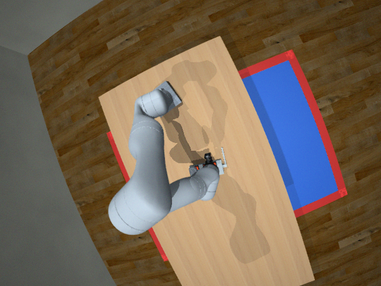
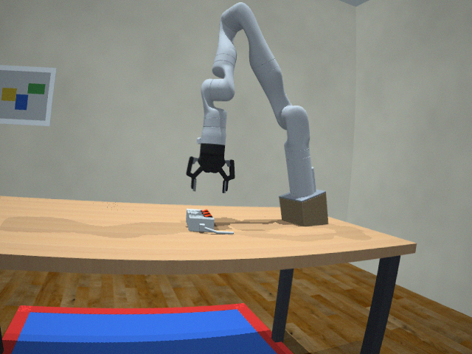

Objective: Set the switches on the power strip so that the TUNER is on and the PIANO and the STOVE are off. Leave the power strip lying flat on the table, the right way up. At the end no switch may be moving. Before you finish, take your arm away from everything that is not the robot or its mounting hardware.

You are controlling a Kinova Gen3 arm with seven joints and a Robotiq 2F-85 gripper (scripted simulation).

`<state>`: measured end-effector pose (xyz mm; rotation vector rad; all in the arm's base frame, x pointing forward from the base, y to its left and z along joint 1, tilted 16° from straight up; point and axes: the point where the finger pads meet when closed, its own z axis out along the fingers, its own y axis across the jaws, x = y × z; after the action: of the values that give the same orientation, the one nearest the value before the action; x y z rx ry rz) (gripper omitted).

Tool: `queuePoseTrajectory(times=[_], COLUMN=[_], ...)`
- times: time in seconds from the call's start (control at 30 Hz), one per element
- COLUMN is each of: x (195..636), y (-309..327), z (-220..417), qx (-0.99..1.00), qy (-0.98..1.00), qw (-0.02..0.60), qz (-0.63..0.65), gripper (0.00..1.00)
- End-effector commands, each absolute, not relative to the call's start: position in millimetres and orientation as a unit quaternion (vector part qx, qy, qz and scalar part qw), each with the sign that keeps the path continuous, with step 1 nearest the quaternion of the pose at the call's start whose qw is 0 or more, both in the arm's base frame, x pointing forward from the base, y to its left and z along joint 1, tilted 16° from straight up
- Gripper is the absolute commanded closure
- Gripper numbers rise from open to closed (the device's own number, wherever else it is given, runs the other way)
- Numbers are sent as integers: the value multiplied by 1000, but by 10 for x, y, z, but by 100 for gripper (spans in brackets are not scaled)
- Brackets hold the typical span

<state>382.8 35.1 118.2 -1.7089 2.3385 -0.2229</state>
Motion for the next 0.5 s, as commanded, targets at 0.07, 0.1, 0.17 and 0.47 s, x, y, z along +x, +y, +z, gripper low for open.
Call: queuePoseTrajectory(times=[0.07, 0.1, 0.17, 0.47], x=[3792, 3794, 3796, 3798], y=[474, 474, 467, 453], z=[1116, 1116, 1117, 1117], qx=[-591, -591, -590, -588], qy=[795, 795, 796, 797], qw=[115, 115, 116, 115], qz=[-72, -72, -73, -73], gripper=[100, 100, 100, 100])
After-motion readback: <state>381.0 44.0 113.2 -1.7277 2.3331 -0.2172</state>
